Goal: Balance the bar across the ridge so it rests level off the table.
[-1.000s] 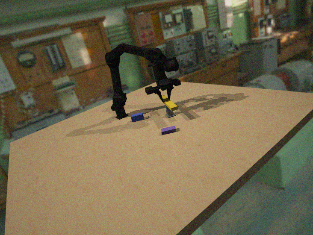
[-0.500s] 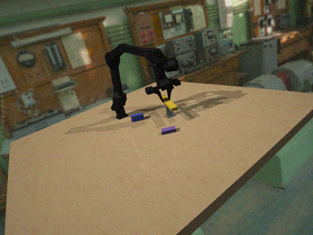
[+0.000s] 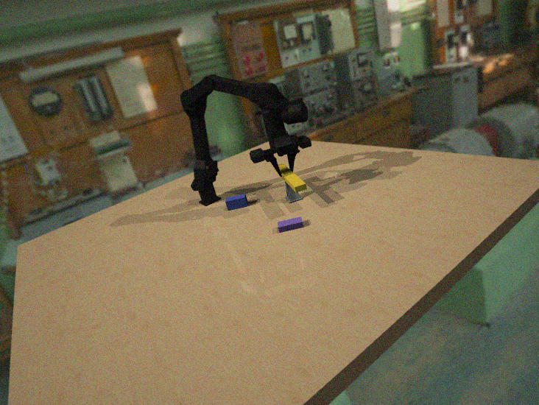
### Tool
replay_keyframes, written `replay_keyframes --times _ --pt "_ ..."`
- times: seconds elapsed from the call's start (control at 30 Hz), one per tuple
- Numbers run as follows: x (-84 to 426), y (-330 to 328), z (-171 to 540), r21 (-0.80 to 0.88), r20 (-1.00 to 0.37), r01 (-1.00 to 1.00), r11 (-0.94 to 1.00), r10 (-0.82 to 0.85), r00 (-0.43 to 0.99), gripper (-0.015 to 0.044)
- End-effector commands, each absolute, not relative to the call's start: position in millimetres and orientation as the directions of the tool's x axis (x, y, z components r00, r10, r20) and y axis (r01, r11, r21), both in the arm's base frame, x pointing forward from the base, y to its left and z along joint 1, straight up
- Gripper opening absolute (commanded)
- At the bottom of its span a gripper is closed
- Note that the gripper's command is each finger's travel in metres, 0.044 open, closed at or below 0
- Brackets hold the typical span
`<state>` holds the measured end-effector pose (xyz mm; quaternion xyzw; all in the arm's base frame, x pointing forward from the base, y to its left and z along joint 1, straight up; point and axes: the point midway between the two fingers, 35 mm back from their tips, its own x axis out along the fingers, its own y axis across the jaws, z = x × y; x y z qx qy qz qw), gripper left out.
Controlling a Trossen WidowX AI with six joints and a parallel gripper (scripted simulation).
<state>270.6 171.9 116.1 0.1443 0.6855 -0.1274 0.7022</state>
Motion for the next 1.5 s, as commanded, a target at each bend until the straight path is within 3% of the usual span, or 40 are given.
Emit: replay_keyframes --times 0.0,0.7,1.03,1.17,1.47 --pt "271 172 116 0.027 -0.999 0.377 0.926 0.018 0.027 0.0172" --pt "271 172 116 0.027 -0.999 0.377 0.926 0.018 0.027 0.0185" --pt "271 172 116 0.027 -0.999 0.377 0.926 0.018 0.027 0.044" --pt "272 172 123 0.028 -0.999 0.377 0.926 0.019 0.028 0.044" --pt "268 171 214 0.035 -0.999 0.377 0.926 0.024 0.035 0.044"
